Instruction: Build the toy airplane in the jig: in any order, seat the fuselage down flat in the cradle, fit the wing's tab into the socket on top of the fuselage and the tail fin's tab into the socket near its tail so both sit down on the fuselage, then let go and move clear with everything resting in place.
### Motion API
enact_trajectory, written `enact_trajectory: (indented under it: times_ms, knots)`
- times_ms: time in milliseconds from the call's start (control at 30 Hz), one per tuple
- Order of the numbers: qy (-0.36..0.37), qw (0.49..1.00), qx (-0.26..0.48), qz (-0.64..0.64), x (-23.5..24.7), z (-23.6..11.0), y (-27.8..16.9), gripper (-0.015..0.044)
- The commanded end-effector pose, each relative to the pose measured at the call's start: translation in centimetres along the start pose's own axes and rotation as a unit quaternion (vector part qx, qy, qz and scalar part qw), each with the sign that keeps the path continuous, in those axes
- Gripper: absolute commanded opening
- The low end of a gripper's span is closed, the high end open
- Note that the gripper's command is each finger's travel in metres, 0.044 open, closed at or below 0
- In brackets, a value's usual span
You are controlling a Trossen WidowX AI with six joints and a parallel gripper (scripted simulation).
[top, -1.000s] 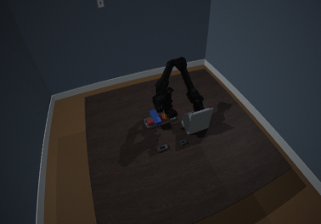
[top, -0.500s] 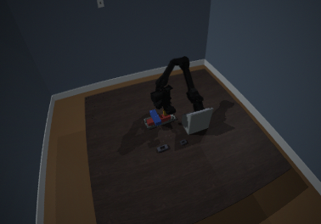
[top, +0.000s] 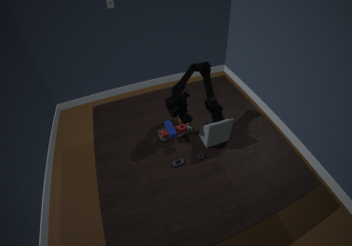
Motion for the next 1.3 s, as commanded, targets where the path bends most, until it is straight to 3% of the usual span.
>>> enact_trajectory:
  times_ms: [0,867,1267]
  knots:
    - [-0.003,1.0,0.001,-0.004,-0.1,0.2,-0.2,0.0065]
    - [-0.003,1.0,0.001,-0.004,-0.2,0.2,-0.2,0.0065]
    - [-0.003,1.0,0.001,-0.004,-0.2,2.1,-0.1,0.0065]
Point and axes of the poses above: the point midway between the two fingers, 35 mm back from their tips, its own z axis out along the fingers, its own x axis across the jaws, y = z × x, the point moved 4 cm from there along -z, back along the fingers, and after that the axes turned 1 degree about z, right-handed, at the moved point
